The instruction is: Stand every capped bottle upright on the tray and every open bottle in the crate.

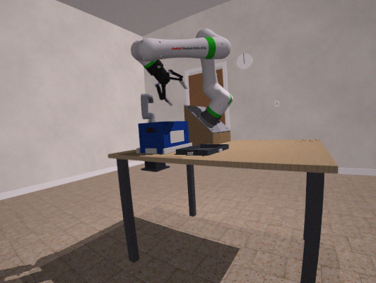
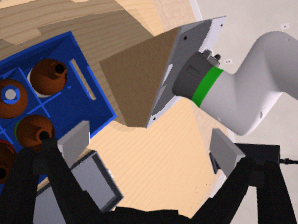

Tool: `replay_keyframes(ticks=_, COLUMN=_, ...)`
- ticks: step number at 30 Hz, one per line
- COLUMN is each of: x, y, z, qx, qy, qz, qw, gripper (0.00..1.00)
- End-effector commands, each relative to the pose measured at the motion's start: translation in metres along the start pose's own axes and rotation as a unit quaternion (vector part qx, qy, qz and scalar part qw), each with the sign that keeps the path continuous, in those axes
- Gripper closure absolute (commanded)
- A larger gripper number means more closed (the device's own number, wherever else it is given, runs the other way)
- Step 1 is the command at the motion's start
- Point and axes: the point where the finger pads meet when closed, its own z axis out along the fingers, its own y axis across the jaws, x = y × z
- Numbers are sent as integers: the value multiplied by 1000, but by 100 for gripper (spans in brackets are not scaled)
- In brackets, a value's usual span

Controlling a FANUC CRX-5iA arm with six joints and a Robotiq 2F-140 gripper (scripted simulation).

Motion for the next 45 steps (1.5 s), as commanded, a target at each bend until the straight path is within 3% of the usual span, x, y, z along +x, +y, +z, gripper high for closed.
replay_keyframes(ticks=1, x=0, y=0, z=0, qx=0, qy=0, qz=0, qw=1000, gripper=0)
replay_keyframes(ticks=17, x=0, y=0, z=0, qx=0, qy=0, qz=0, qw=1000, gripper=0)
replay_keyframes(ticks=45, x=17, y=-84, z=-6, qx=141, qy=-8, qz=-84, qw=986, gripper=0)
